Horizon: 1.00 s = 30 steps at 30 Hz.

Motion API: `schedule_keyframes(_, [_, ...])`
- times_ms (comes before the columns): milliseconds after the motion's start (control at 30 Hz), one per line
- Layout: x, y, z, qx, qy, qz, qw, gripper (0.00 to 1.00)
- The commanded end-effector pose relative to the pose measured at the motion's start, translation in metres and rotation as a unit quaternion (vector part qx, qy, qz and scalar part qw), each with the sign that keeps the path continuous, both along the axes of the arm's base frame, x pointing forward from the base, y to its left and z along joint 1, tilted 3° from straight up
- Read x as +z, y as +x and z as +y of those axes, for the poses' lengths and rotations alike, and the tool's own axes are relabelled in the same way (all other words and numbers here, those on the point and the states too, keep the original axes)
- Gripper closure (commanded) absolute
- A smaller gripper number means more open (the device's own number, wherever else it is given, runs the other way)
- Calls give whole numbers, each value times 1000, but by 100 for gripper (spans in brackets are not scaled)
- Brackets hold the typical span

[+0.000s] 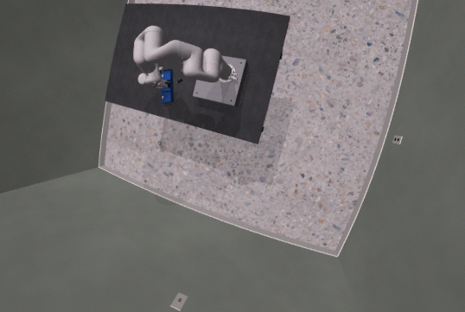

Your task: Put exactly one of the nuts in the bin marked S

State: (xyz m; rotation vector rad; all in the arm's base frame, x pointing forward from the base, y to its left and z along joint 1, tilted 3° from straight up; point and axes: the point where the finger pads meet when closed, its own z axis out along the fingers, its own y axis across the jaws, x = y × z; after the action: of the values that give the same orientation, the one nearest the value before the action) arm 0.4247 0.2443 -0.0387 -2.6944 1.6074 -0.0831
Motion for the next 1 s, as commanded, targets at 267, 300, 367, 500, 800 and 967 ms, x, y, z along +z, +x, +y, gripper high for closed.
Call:
schedule_keyframes(267, [2,1,1,0,1,-2,1000,70])
schedule_keyframes(300, [3,1,1,0,1,-2,1000,70])
schedule_keyframes(367, [3,1,1,0,1,-2,1000,70])
schedule_keyframes(500, [8,1,1,0,1,-2,1000,70])
schedule_keyframes(800, [20,0,1,0,1,-2,1000,70])
schedule_keyframes(967, [24,0,1,0,1,-2,1000,70])
